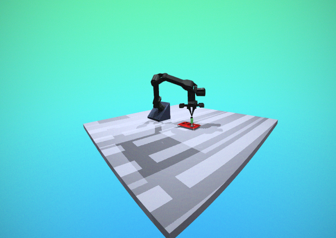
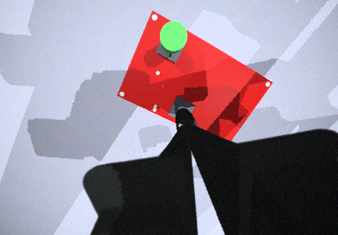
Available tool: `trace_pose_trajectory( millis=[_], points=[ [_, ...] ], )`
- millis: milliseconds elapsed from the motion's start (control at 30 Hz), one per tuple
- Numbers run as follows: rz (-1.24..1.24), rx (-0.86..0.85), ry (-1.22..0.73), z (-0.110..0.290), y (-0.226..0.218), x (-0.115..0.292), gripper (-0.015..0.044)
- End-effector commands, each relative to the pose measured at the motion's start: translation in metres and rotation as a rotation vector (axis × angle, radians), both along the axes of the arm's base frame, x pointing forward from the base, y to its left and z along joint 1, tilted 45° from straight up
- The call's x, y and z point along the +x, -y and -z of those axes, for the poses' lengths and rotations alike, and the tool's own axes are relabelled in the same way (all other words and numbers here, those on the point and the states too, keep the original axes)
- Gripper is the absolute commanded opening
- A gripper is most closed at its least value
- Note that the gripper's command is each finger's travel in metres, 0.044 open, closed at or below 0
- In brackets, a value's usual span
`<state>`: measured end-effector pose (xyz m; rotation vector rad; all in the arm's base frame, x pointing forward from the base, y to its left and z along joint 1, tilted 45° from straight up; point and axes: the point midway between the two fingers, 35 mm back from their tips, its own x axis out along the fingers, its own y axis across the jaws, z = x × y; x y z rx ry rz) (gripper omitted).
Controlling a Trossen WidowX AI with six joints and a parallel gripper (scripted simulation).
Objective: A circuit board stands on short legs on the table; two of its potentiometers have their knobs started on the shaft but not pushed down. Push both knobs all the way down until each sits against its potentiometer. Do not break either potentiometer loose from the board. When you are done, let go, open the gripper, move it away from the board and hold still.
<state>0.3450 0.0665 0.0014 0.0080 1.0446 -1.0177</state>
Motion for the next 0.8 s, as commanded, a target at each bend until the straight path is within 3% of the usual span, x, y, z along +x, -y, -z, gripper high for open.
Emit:
trace_pose_trajectory(
  millis=[0,767],
  points=[
    [-0.004,-0.007,-0.008,0.0026,0.0021,-0.001,0.0],
    [-0.004,-0.007,-0.008,0.0034,0.003,-0.0009,0.0]
  ],
)
